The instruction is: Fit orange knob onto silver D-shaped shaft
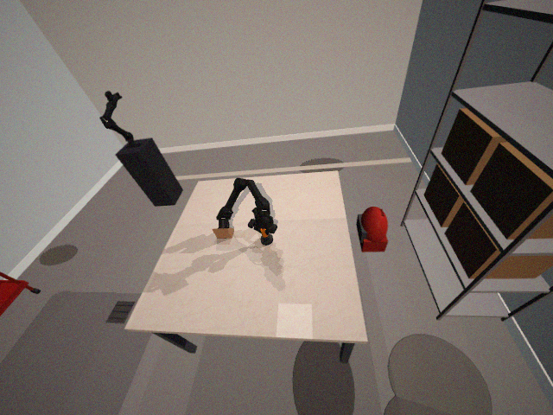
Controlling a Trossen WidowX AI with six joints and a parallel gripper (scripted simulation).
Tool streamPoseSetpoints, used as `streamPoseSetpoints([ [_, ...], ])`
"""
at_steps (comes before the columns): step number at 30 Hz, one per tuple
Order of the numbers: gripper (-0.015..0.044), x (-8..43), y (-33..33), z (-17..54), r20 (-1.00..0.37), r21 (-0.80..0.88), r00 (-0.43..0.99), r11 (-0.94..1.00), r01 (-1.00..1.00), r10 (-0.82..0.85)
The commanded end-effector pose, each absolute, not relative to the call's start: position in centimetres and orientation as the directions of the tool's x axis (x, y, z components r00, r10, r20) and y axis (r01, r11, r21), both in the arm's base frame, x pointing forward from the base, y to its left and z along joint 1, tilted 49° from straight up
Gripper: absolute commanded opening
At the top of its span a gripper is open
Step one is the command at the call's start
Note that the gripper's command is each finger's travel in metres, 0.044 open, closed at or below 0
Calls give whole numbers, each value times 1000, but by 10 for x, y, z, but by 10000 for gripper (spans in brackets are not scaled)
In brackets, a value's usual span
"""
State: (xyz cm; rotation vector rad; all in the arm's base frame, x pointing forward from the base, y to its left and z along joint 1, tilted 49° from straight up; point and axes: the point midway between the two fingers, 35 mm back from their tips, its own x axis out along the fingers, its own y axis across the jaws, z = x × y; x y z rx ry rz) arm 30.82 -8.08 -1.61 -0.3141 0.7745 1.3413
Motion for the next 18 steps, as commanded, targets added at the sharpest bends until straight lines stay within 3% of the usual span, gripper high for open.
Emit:
streamPoseSetpoints([
  [1,0,309,-79,-14,-658,220,32,232,-947,753],
  [18,0,309,-75,-13,-658,220,32,232,-947,753],
])
